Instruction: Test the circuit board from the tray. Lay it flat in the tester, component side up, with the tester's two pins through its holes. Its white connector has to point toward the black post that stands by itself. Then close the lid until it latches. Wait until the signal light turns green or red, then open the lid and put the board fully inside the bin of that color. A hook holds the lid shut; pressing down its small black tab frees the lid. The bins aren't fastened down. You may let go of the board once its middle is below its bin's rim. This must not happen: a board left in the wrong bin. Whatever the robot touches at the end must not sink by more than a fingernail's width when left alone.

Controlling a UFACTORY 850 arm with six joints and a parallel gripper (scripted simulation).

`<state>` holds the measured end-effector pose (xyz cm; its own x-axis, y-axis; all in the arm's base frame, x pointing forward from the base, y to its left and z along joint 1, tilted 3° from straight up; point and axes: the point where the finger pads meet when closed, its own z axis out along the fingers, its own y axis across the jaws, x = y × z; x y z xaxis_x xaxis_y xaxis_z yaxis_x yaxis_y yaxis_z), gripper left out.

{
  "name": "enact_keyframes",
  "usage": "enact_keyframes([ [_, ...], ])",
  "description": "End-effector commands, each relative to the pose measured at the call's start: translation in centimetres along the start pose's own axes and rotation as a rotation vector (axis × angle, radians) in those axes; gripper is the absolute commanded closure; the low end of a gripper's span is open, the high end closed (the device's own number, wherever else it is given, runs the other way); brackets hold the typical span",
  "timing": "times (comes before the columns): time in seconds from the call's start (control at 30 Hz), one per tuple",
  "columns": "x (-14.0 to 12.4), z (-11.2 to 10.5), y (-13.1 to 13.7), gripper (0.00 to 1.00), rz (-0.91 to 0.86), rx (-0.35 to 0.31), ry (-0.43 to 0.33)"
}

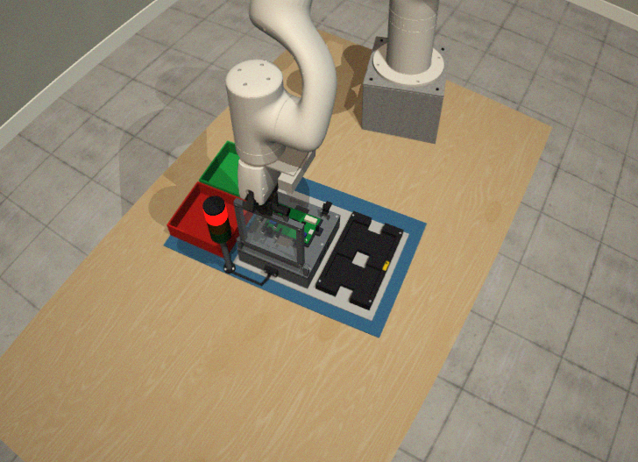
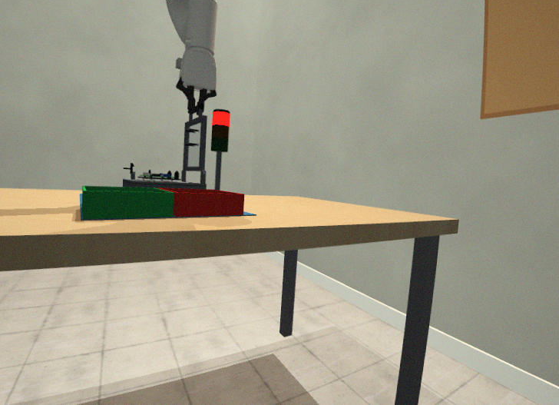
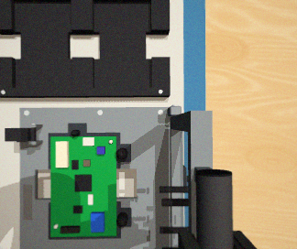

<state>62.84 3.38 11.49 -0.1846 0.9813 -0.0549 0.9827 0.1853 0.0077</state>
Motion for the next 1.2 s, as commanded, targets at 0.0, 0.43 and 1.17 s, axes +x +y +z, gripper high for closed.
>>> enact_keyframes([
  [0.0,0.0,-0.1,2.1,1.0,0.0,-0.003,0.0],
  [0.43,0.0,0.0,3.4,1.0,0.0,-0.003,0.0],
  [1.17,0.0,0.0,3.4,0.48,0.0,-0.003,0.0],
])
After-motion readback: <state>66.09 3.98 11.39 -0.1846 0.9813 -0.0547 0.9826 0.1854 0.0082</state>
